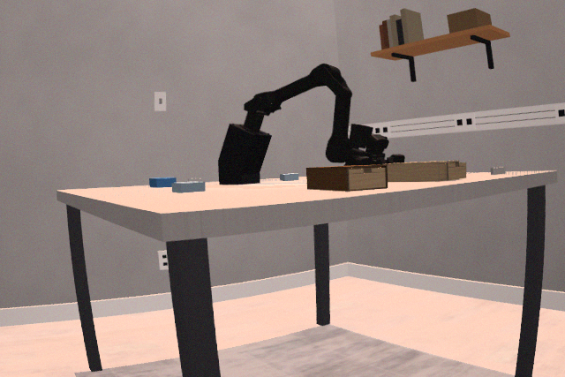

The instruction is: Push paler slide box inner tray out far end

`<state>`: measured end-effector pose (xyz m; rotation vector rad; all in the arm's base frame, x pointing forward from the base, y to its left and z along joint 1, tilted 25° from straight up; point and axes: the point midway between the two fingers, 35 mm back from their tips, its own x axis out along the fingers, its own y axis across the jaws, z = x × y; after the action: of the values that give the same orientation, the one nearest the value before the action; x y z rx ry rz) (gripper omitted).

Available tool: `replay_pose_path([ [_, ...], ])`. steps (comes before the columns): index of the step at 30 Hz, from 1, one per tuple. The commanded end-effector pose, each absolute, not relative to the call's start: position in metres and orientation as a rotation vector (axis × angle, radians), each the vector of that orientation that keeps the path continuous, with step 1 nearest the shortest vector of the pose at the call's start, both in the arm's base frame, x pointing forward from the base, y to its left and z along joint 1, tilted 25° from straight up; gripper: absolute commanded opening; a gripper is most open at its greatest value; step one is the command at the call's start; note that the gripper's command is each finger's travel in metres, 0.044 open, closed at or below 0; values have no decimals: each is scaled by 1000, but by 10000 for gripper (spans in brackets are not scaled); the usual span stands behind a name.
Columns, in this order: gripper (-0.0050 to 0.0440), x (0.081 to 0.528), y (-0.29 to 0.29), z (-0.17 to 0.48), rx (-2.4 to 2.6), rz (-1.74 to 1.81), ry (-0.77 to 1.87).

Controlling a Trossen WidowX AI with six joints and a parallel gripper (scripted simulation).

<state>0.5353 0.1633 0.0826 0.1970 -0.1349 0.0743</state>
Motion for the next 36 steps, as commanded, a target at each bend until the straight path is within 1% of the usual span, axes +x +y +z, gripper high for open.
replay_pose_path([
  [1, -50, 541, 163, 90, 203, 75, -147],
  [7, -50, 541, 163, 89, 207, 72, -145],
  [11, -50, 505, 164, 82, 256, 60, -146],
  [13, -50, 497, 164, 79, 265, 57, -143],
  [24, -50, 498, 163, 96, 184, 89, -160],
  [27, -50, 492, 183, 92, 187, 139, -103],
  [32, -50, 468, 162, 109, 182, 117, 18],
  [36, -50, 456, 154, 107, 170, 108, 86],
])
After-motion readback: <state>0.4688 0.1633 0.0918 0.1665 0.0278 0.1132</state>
